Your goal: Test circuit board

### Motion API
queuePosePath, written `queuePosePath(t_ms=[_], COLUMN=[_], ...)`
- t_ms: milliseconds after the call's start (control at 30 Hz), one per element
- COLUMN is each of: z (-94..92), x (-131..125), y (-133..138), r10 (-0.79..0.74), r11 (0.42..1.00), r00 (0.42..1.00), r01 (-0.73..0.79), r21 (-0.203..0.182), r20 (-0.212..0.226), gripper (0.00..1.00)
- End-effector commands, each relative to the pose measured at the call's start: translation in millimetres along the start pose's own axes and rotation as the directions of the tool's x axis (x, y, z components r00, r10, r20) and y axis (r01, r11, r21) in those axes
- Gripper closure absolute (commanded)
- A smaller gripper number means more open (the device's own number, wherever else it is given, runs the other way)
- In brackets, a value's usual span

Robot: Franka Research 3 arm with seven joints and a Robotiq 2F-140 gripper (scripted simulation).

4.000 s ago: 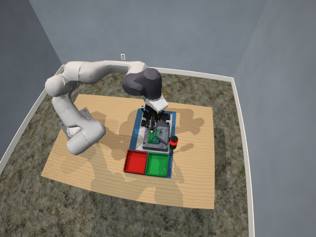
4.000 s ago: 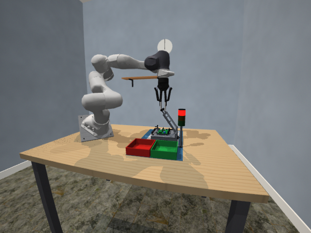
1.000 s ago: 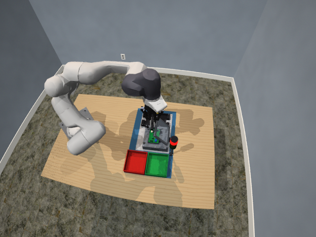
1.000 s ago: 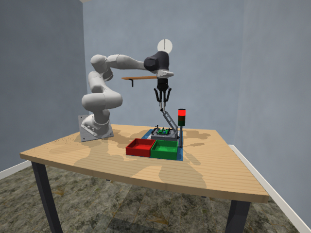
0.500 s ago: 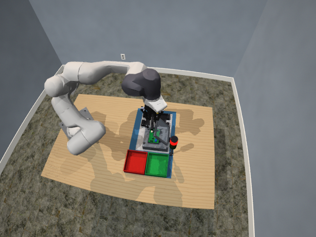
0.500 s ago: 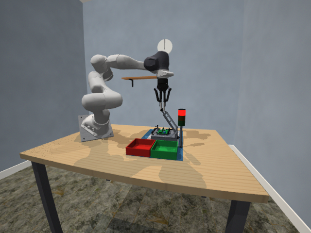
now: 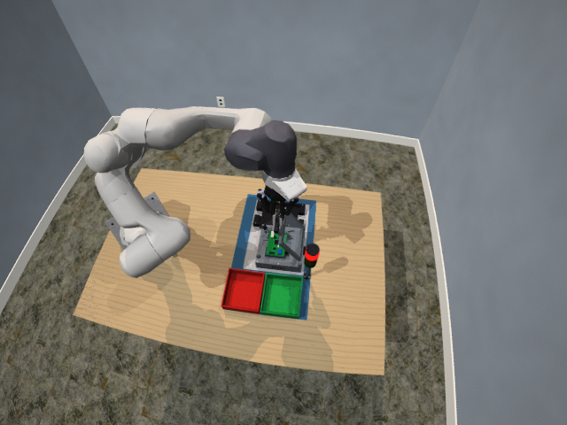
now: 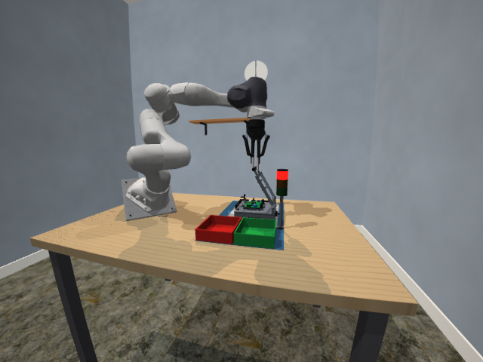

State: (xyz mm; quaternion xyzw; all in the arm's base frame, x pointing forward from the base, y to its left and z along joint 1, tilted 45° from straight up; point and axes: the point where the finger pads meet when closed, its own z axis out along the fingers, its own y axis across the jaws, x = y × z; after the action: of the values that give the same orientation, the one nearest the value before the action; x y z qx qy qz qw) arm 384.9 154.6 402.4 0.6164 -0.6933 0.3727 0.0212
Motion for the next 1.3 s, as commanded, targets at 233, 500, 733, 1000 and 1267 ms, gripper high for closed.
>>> queuePosePath(t_ms=[233, 500, 733, 1000, 1267], z=[-17.7, -22.2, -22.3, -22.3, -22.3], x=[-1.4, -1.4, -1.4, -1.4, -1.4], y=[-33.2, -44.8, -45.1, -45.1, -45.1], r10=[-0.001, -0.001, -0.001, -0.001, -0.001], r11=[1.000, 1.000, 1.000, 1.000, 1.000], r00=[1.000, 1.000, 1.000, 1.000, 1.000], r01=[0.001, 0.001, 0.001, 0.001, 0.001], r21=[0.026, 0.026, 0.026, 0.026, 0.026], r20=[0.002, 0.002, 0.002, 0.002, 0.002], gripper=[1.00, 1.00, 1.00, 1.00, 1.00])
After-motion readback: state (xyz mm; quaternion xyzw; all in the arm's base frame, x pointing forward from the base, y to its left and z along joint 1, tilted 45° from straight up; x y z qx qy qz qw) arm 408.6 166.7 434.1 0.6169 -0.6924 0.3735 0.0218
